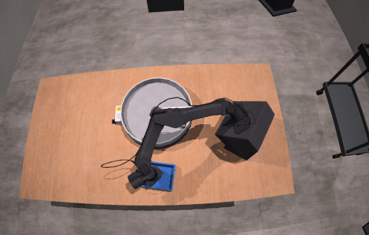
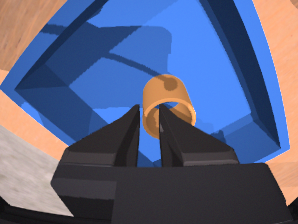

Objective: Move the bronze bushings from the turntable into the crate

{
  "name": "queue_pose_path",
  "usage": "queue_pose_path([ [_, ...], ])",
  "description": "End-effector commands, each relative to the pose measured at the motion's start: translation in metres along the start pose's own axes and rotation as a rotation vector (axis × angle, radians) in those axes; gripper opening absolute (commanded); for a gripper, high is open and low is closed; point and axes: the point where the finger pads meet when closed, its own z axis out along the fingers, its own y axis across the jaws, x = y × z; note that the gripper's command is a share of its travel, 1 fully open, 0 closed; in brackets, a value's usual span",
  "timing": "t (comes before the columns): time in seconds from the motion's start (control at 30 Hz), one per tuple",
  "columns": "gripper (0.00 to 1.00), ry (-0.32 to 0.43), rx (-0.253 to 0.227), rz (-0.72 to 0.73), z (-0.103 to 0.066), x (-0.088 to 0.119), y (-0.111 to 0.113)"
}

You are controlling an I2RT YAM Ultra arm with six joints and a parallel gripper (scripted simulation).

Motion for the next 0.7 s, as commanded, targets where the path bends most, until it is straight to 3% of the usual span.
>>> queue_pose_path([
  [0.0,0.16,-0.015,-0.061,0.018,-0.041,-0.008,0.018],
  [0.37,0.16,-0.012,-0.062,0.019,-0.091,-0.008,0.014],
  [0.43,0.16,-0.012,-0.062,0.019,-0.091,-0.008,0.014],
  [0.47,0.16,-0.009,-0.037,-0.007,-0.083,0.005,0.012],
  [0.67,0.16,-0.01,-0.046,0.002,-0.107,0.001,0.011],
])
